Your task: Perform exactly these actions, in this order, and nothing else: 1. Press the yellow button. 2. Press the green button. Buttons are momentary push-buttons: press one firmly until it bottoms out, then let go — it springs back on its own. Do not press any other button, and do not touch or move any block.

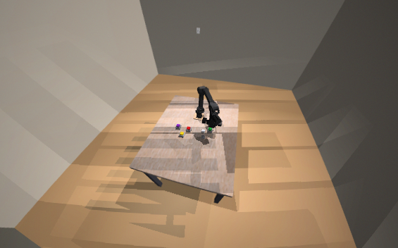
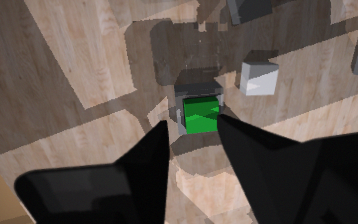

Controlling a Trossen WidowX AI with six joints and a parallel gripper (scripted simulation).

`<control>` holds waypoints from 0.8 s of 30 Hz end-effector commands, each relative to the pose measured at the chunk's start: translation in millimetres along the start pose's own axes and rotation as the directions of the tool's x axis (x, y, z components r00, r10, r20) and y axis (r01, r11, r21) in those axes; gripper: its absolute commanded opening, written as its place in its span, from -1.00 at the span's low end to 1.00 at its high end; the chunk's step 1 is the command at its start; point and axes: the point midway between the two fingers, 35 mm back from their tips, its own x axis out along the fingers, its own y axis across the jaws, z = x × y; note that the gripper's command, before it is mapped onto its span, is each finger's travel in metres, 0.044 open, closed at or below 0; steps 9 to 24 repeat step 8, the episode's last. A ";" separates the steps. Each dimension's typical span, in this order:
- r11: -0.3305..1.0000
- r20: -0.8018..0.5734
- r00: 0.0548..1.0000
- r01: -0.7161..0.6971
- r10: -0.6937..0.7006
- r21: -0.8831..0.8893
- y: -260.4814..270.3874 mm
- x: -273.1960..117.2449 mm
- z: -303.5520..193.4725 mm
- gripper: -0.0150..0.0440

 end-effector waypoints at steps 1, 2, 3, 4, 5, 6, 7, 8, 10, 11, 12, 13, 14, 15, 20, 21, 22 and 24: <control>1.000 -0.005 1.000 0.003 -0.003 -0.002 13.2 -21.0 22.4 0.38; 1.000 -0.004 1.000 0.003 -0.003 -0.002 16.4 -26.8 28.1 0.47; 1.000 -0.004 1.000 0.003 -0.003 -0.002 18.8 -31.5 32.7 0.56; 1.000 -0.004 1.000 0.003 -0.003 -0.003 20.2 -34.3 35.4 0.64; 1.000 -0.004 1.000 0.003 -0.003 -0.003 20.7 -35.2 36.3 0.73; 1.000 -0.004 1.000 0.003 -0.003 -0.003 20.7 -35.2 36.3 0.82; 1.000 -0.004 1.000 0.003 -0.003 -0.003 20.7 -35.2 36.3 0.86; 1.000 -0.004 1.000 0.003 -0.003 -0.003 20.7 -35.2 36.3 0.86; 1.000 -0.004 1.000 0.003 -0.003 -0.003 20.7 -35.2 36.3 0.86; 1.000 -0.004 1.000 0.003 -0.003 -0.003 20.7 -35.2 36.3 0.86; 1.000 -0.004 1.000 0.003 -0.003 -0.003 20.7 -35.2 36.3 0.86; 1.000 -0.004 1.000 0.003 -0.003 -0.003 20.7 -35.2 36.3 0.86; 1.000 -0.004 1.000 0.003 -0.003 -0.003 20.7 -35.2 36.3 0.86; 1.000 -0.004 1.000 0.003 -0.003 -0.003 20.7 -35.2 36.3 0.86; 1.000 -0.004 1.000 0.003 -0.003 -0.003 20.7 -35.2 36.3 0.86; 1.000 -0.004 1.000 0.003 -0.003 -0.003 20.7 -35.2 36.3 0.86; 1.000 -0.004 1.000 0.003 -0.003 -0.003 20.7 -35.2 36.3 0.86; 1.000 -0.004 1.000 0.003 -0.003 -0.003 20.7 -35.2 36.3 0.86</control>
